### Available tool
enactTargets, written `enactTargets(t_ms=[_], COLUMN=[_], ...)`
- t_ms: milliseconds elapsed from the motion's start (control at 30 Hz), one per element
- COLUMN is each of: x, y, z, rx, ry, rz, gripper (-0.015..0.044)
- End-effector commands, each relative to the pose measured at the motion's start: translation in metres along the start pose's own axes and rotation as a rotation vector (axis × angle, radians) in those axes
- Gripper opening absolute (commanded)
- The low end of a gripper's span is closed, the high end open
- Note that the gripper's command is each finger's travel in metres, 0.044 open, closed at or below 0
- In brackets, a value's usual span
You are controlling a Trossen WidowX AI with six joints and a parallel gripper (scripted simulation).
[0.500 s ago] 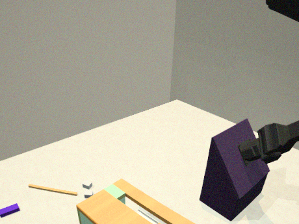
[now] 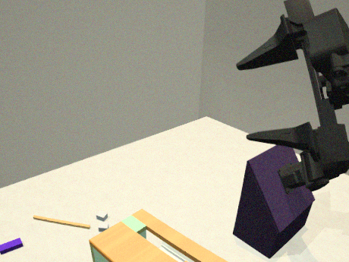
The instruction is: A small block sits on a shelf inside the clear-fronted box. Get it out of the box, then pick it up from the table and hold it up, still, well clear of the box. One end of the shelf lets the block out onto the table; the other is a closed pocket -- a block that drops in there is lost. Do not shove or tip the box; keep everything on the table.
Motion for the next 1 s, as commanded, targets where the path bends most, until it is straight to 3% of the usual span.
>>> enactTargets(t_ms=[0,367,733,967], x=[0.033,0.076,0.113,0.117], y=[-0.021,-0.071,-0.141,-0.149], z=[0.052,0.114,0.157,0.16], rx=[0.092,0.071,-0.16,-0.199], ry=[0.189,0.527,0.903,0.943], rz=[-0.478,-1.157,-1.759,-1.816], gripper=[0.04,0.04,0.04,0.04])
Point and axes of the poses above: the point midway between the two fingers, 35 mm back from their tips, its own z axis out along the fingers, its own x axis across the jaws, y = z × x, the point moved 8 cm from there along -z, back along the fingers, and after that the axes turned 1 degree about -z, right-handed, at the moved point
